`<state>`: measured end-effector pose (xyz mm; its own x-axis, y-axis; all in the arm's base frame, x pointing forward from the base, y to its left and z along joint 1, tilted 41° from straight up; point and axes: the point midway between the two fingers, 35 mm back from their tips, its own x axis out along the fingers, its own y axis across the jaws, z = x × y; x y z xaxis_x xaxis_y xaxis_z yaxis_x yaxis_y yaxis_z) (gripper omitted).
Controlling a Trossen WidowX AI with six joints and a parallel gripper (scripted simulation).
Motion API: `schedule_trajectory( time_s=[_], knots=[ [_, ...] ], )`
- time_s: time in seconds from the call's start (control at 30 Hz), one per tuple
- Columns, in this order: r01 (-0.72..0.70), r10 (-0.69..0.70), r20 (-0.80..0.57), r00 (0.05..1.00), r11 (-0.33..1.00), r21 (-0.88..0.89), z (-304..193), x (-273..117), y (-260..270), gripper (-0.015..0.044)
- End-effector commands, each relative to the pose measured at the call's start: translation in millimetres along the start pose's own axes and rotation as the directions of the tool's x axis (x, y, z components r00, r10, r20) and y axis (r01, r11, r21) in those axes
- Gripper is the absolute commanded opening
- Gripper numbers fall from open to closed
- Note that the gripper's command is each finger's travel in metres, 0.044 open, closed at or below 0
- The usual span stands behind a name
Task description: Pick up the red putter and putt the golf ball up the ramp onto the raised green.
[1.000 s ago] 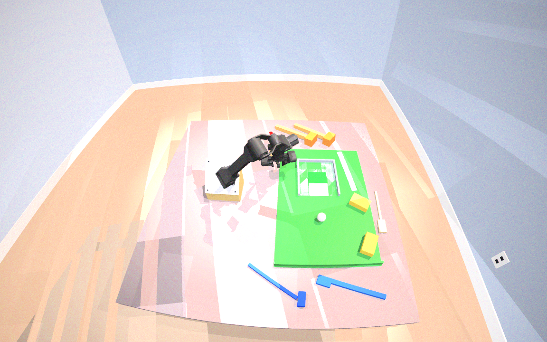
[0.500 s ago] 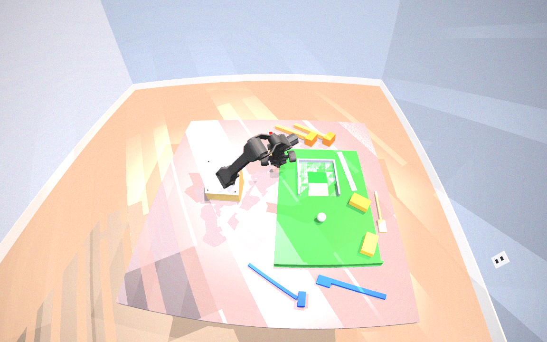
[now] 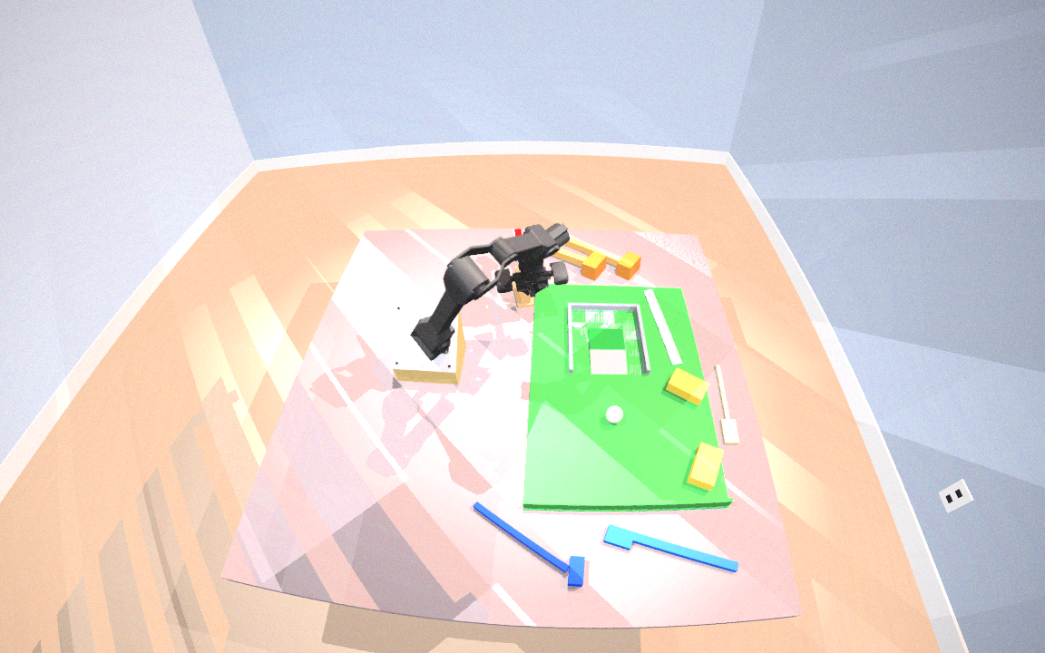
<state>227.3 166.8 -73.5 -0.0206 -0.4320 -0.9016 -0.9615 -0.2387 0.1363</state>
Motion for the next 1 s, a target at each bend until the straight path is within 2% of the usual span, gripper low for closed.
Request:
schedule_trajectory(
  time_s=[0.0, 0.23, 0.47, 0.7, 0.97],
  knots=[
    [0.001, -0.001, 0.0, 1.0, 1.0, 0.006, -1.1, -0.6, -0.5, 0.0],
    [0.031, -0.029, -0.013, 0.999, 0.969, 0.245, -46.3, -21.9, -16.4, 0.0],
    [0.066, -0.054, -0.039, 0.998, 0.866, 0.495, -100.9, -43.0, -24.7, 0.0],
    [0.103, -0.067, -0.078, 0.995, 0.698, 0.709, -157.6, -61.9, -22.2, 0.0],
    [0.149, -0.067, -0.133, 0.989, 0.441, 0.885, -221.6, -81.2, -5.8, 0.0]
  ],
)
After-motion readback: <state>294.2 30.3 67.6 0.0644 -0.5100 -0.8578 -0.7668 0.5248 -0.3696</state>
